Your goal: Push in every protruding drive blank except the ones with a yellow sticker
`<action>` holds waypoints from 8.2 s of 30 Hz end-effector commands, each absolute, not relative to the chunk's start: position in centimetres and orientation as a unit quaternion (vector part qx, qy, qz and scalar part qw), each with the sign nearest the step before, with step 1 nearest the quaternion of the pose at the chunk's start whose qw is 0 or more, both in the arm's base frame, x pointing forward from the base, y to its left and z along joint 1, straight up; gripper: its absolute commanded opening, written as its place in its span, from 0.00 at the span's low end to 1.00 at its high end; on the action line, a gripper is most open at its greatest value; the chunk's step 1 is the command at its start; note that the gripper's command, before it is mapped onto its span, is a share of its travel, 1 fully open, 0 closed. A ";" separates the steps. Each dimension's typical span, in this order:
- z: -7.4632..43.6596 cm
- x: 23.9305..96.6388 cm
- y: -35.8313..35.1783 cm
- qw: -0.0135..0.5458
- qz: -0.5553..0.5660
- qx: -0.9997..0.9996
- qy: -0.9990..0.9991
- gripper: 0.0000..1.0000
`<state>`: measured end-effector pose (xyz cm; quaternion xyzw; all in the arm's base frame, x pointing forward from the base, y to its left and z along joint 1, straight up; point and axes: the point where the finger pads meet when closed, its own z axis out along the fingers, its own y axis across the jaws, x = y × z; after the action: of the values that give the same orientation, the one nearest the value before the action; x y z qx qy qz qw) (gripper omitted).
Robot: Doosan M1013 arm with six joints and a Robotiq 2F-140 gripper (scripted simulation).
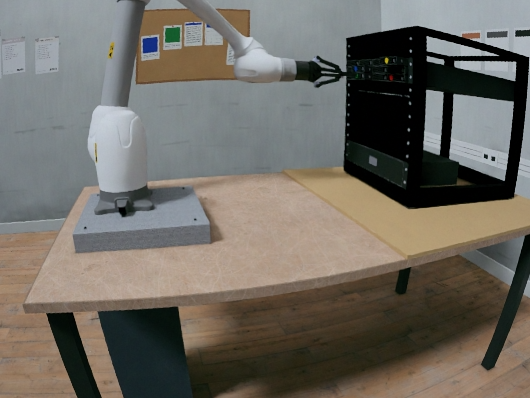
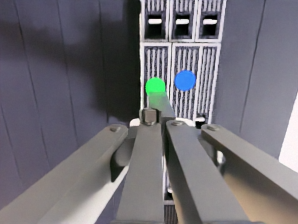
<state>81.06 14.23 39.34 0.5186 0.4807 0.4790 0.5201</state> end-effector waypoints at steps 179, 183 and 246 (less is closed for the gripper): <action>39.2 86.2 13.9 0.519 0.479 0.519 0.481 0.10; 39.2 86.2 13.9 0.519 0.479 0.519 0.481 0.10; 39.2 78.1 14.5 0.519 0.479 0.519 0.481 0.10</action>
<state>79.31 14.48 39.00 0.5201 0.4813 0.4794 0.5178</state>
